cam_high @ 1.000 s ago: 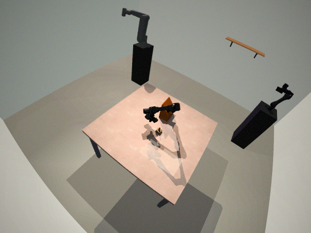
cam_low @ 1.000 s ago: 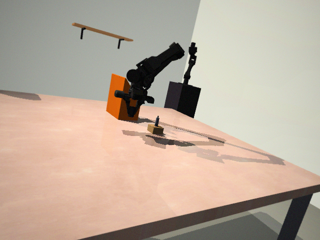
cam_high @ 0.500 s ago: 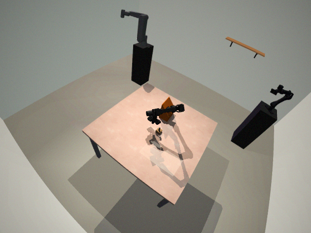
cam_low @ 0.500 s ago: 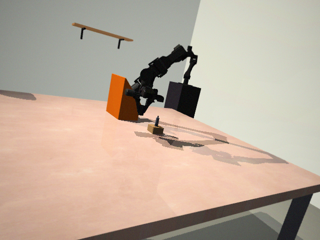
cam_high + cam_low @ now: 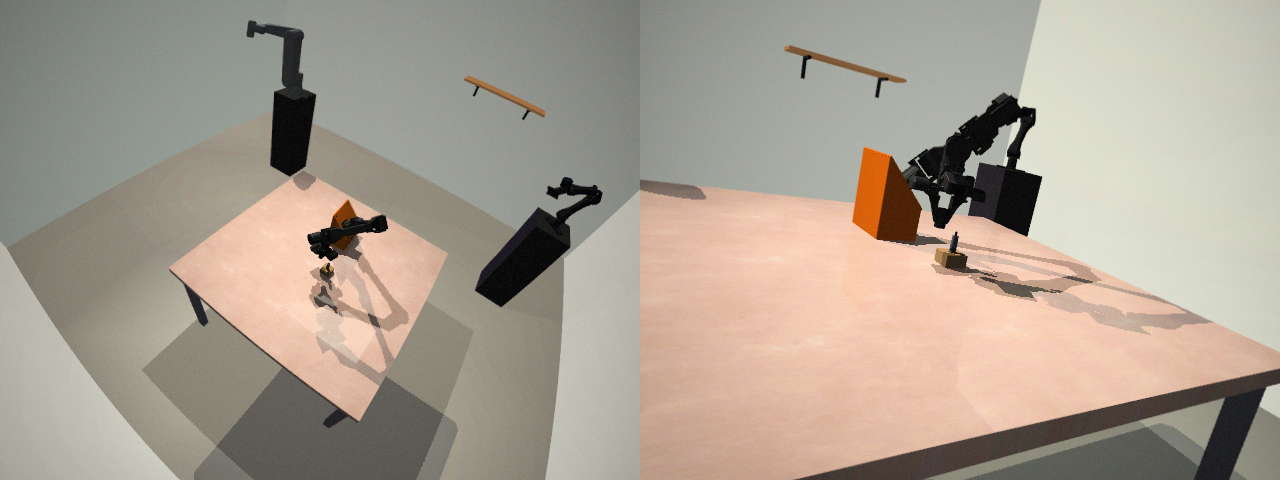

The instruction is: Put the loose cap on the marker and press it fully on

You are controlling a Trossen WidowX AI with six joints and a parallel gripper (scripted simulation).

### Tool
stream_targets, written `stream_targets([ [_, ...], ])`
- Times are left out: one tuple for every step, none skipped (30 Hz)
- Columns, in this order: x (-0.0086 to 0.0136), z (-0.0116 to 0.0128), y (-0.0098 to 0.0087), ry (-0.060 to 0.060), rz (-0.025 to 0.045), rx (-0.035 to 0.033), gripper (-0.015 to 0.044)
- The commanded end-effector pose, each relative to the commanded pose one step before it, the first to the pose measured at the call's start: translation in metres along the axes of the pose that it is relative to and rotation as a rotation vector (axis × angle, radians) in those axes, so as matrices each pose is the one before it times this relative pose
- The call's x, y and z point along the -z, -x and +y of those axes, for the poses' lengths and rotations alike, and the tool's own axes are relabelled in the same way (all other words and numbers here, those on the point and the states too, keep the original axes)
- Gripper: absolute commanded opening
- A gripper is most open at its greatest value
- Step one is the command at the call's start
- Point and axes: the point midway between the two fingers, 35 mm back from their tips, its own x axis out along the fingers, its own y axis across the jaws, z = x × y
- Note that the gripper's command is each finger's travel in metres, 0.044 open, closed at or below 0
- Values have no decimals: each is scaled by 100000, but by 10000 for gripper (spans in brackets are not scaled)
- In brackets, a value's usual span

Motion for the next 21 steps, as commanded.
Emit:
stream_targets([
  [342,1252,309,-220,-89,-725,0],
  [97,309,63,12,43,-62,0],
  [101,308,62,12,45,-65,0],
  [105,307,61,13,47,-67,0],
  [108,306,59,13,49,-69,0],
  [112,305,58,14,51,-72,0],
  [116,304,57,14,54,-74,0],
  [120,303,55,15,56,-76,0],
  [123,301,54,15,58,-78,0],
  [127,300,53,15,61,-81,0],
  [130,299,52,16,63,-83,0],
  [134,297,50,16,66,-85,0],
  [138,295,49,16,68,-87,0],
  [115,241,39,14,57,-73,0],
  [70,144,23,8,35,-44,0],
  [31,40,-2,2,10,-12,0],
  [11,14,-1,1,3,-4,0],
  [1,0,-34,0,0,-2,0],
  [4,1,-102,1,1,-5,0],
  [7,3,-170,2,3,-10,0],
  [8,3,-169,2,4,-12,0],
])
